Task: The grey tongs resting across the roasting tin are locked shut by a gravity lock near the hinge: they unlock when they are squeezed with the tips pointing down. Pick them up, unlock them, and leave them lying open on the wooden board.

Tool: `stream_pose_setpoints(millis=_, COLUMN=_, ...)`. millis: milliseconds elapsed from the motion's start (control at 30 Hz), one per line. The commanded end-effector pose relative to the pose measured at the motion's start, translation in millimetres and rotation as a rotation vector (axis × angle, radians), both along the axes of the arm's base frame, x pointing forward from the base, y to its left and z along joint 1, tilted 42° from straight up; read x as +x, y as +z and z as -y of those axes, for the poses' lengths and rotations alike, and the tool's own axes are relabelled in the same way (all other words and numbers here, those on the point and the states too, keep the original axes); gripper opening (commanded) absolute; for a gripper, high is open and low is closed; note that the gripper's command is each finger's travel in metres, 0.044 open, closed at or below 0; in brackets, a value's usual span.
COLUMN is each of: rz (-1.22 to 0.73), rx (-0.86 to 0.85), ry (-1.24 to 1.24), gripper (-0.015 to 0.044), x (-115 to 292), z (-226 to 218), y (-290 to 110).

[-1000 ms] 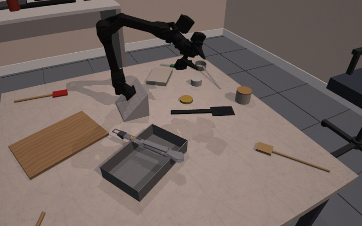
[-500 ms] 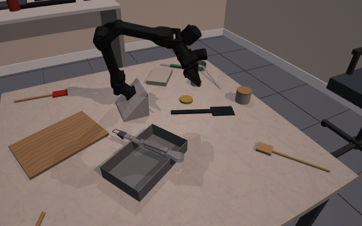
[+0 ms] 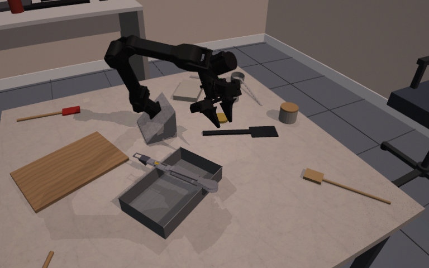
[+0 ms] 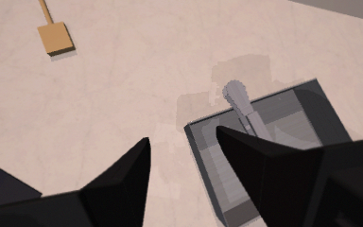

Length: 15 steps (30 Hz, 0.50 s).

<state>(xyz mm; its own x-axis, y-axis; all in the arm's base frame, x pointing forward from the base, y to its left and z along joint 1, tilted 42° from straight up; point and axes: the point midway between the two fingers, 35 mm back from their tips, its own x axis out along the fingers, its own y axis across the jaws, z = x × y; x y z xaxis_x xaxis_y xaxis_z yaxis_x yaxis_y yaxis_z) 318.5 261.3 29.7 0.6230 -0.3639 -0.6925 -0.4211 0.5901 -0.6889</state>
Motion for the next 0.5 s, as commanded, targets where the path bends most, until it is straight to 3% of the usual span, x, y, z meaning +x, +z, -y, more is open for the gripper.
stream_pose_setpoints(millis=0, rz=0.116, rx=0.347, ry=-0.601, gripper=0.026, x=36, z=53, y=21)
stream_pose_setpoints(millis=467, rz=0.403, rx=0.666, ry=-1.478, gripper=0.026, x=58, z=134, y=46)
